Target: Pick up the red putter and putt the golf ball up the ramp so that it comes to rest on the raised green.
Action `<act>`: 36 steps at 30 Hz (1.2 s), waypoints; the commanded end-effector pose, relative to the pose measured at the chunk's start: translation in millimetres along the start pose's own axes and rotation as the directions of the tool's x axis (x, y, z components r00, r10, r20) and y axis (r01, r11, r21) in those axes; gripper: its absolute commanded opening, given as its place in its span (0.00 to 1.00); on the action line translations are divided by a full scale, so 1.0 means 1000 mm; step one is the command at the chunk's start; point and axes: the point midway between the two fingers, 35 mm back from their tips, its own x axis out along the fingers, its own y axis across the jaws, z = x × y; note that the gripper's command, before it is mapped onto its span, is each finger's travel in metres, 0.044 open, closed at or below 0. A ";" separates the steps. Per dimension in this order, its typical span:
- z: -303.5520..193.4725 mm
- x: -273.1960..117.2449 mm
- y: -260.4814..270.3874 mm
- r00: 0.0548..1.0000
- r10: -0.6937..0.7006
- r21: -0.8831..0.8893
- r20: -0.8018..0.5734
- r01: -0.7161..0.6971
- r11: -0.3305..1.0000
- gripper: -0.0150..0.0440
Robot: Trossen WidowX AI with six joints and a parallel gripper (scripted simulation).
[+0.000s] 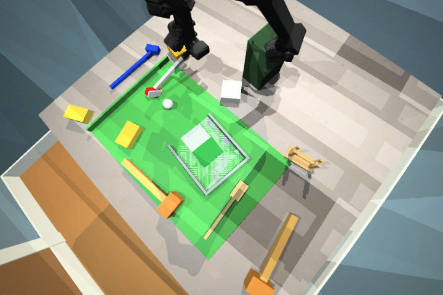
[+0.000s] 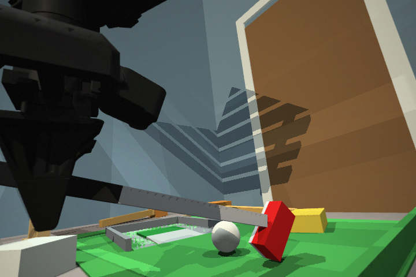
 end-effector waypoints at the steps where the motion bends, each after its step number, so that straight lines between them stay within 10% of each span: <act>1: -0.001 0.002 -0.004 1.000 0.004 -0.001 -0.001 -0.004 1.000 0.25; 17: 0.000 0.002 0.132 1.000 0.014 0.000 -0.003 -0.014 1.000 0.25; 36: 0.000 -0.058 0.133 1.000 0.012 0.001 -0.004 -0.012 1.000 0.25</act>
